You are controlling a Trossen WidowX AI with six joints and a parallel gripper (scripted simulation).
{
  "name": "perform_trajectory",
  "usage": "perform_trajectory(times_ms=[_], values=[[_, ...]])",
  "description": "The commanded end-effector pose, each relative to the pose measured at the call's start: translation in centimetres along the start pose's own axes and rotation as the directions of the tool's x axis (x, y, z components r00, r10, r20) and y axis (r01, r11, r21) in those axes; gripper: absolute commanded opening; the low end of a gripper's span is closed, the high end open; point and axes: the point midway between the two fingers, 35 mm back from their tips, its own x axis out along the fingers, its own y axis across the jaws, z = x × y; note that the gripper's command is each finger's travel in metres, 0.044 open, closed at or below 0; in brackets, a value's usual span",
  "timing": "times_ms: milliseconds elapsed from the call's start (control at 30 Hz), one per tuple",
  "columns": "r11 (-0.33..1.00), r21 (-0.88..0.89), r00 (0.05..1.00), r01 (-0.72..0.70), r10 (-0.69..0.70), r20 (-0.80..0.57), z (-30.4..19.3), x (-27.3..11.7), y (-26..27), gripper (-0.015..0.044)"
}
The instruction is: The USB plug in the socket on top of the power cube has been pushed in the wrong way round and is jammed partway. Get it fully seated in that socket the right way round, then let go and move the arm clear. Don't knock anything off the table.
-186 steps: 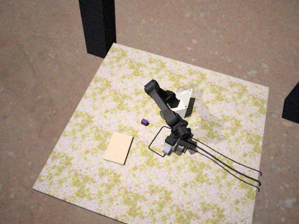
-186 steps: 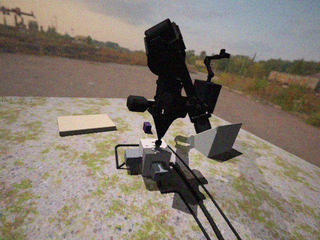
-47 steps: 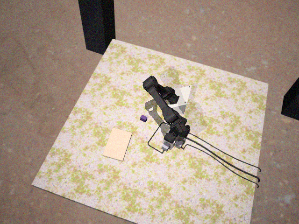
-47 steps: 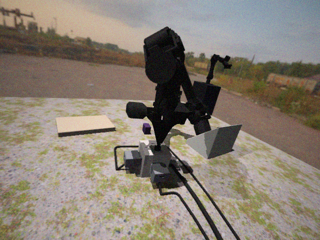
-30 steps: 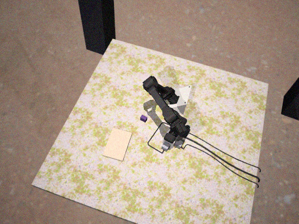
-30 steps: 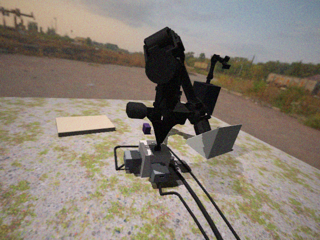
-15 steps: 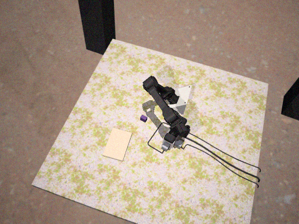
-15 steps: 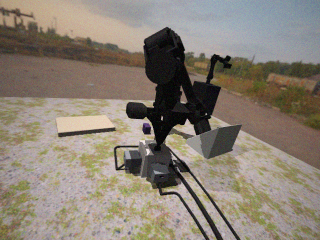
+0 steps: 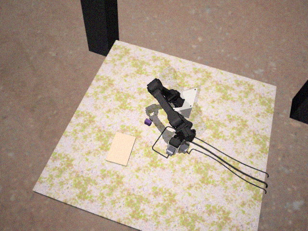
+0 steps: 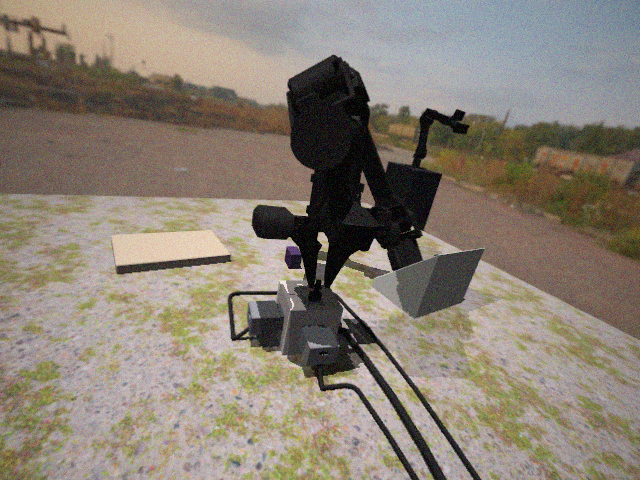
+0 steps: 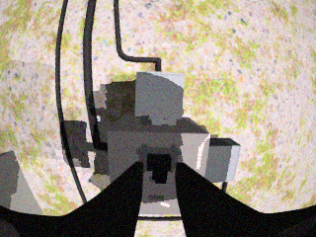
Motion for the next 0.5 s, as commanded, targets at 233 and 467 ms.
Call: perform_trajectory(times_ms=[233,467], values=[[1.000,0.000,1.000,0.000,0.000,0.000,0.0,-0.4,0.0,0.0095],[1.000,0.000,1.000,0.000,0.000,0.000,0.1,-1.1,0.0,0.0095]])
